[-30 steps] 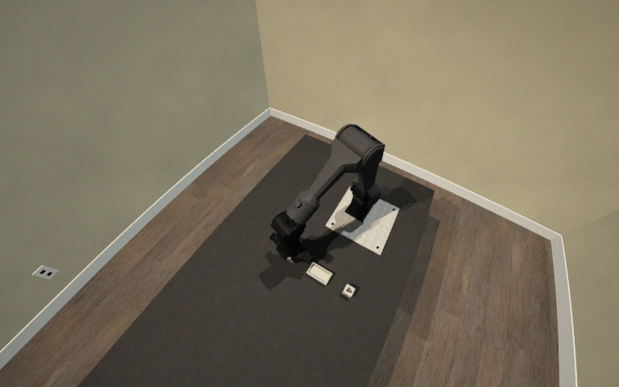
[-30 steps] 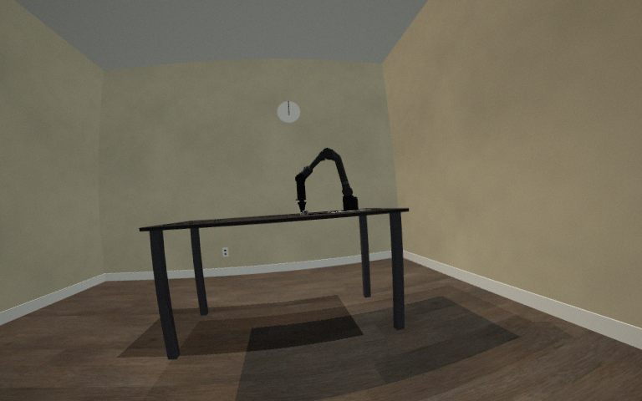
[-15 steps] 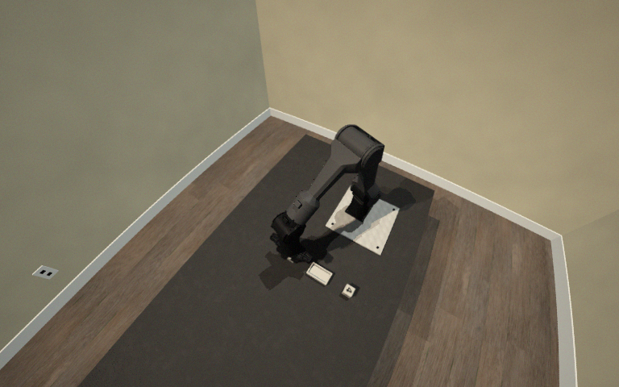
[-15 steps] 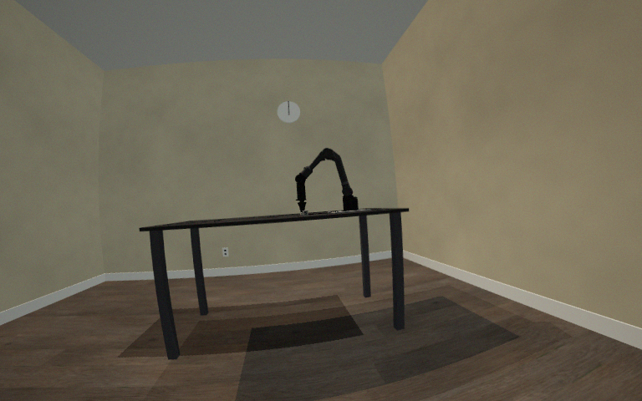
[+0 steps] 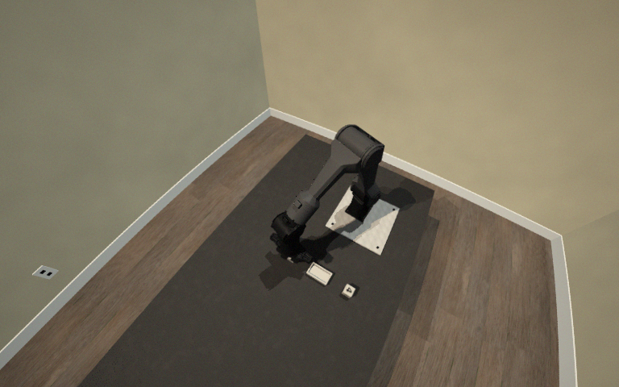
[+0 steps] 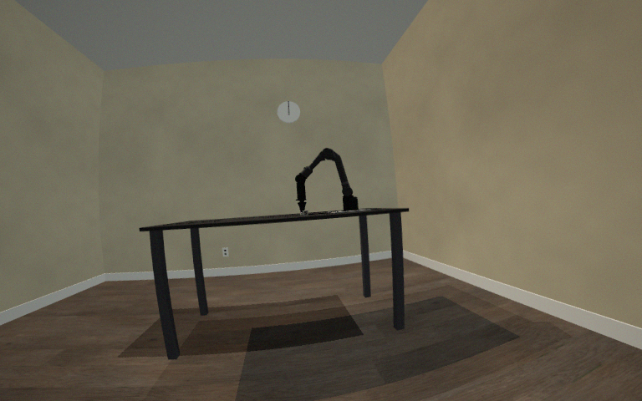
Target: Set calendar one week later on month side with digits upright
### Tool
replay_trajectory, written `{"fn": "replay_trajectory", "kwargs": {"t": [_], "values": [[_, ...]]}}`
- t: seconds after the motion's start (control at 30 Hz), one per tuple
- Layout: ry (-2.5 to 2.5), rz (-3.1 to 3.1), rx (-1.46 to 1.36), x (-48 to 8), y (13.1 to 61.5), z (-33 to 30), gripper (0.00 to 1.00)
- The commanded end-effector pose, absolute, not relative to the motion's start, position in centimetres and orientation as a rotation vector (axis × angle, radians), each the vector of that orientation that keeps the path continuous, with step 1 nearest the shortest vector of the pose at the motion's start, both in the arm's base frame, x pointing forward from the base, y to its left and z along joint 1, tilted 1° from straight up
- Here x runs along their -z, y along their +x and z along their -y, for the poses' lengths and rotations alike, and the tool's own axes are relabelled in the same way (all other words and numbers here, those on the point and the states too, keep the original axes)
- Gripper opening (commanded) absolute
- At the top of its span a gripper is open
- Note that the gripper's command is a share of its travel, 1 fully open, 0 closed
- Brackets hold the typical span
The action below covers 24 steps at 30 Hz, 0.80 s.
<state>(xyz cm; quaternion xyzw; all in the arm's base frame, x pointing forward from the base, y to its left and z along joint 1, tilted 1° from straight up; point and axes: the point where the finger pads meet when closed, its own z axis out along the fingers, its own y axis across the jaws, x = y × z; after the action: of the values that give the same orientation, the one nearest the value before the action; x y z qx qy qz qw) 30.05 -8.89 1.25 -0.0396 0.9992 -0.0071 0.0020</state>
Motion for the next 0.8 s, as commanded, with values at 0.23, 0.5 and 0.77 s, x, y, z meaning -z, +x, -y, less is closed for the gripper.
{"fn": "replay_trajectory", "kwargs": {"t": [0.23,0.5,0.77], "values": [[-0.123,-3.138,0.023,-1.14,29.98,8.91,0.33],[-0.123,-3.138,0.023,-1.14,29.98,8.91,0.33],[-0.123,-3.138,0.023,-1.14,29.98,8.91,0.44]]}}
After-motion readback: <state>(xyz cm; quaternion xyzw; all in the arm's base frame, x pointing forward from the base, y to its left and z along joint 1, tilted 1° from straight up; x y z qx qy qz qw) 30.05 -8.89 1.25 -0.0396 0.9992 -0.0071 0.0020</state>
